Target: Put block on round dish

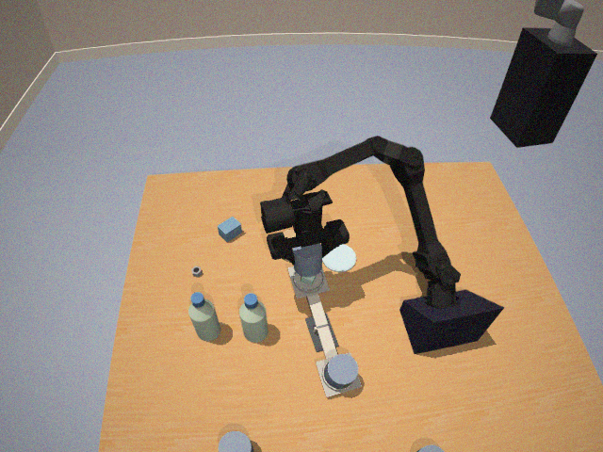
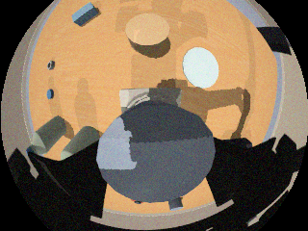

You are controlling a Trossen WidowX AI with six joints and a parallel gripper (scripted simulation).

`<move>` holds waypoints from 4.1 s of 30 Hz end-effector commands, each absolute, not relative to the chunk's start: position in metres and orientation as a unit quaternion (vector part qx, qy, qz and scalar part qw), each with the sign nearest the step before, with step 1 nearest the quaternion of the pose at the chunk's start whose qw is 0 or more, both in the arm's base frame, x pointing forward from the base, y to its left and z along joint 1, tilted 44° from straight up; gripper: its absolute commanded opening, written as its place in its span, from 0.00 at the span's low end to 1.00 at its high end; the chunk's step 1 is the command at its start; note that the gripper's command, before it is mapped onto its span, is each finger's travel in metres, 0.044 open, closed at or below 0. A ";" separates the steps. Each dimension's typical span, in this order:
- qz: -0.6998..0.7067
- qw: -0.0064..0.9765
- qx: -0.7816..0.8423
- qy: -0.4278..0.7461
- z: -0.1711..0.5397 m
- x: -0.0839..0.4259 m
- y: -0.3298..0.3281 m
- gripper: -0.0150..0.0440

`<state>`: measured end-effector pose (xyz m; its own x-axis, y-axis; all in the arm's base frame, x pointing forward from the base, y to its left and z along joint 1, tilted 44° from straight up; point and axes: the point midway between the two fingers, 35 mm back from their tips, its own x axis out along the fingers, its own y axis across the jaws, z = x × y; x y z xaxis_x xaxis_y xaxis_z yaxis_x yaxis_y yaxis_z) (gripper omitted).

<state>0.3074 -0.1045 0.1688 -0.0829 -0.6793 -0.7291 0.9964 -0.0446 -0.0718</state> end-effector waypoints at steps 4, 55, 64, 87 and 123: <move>-0.670 0.627 0.266 0.296 0.179 0.309 -0.096 0.25; -0.673 0.624 0.262 0.297 0.187 0.305 -0.088 0.25; -0.673 0.624 0.262 0.297 0.187 0.305 -0.088 0.25; -0.667 0.607 0.292 0.320 0.202 0.243 -0.155 0.25; -0.674 0.628 0.257 0.291 0.207 0.072 -0.216 0.25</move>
